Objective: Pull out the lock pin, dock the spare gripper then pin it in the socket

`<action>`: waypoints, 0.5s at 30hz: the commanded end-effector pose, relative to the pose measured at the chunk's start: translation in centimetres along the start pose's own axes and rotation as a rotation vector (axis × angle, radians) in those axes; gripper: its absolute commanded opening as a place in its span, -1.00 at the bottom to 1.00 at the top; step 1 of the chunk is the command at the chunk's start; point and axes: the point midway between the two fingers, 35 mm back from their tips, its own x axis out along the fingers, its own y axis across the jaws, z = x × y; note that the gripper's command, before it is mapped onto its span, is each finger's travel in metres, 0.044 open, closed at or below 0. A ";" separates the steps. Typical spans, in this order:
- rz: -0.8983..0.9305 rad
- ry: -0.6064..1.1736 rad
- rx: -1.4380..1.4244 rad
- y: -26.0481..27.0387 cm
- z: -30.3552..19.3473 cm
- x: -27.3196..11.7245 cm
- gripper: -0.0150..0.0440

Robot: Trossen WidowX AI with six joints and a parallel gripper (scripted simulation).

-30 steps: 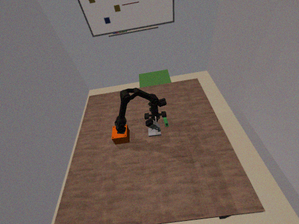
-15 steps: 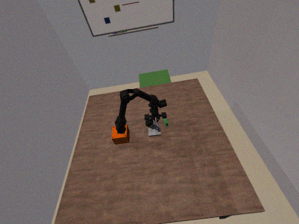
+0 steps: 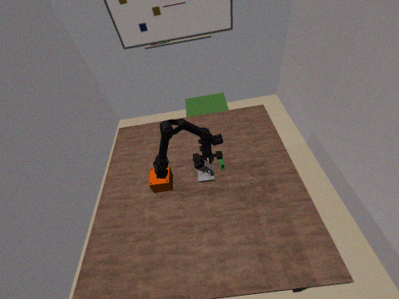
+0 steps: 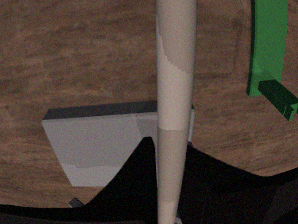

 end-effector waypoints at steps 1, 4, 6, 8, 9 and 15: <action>0.000 0.000 0.000 0.0 0.0 0.0 -0.22; 0.000 0.000 0.000 0.0 0.0 0.0 0.04; 0.000 0.000 0.000 0.0 0.0 0.0 0.19; 0.000 0.000 0.000 0.0 0.0 0.0 0.19; 0.000 0.000 0.000 0.0 0.0 0.0 0.19; 0.000 -0.001 0.000 0.1 0.5 -1.1 0.19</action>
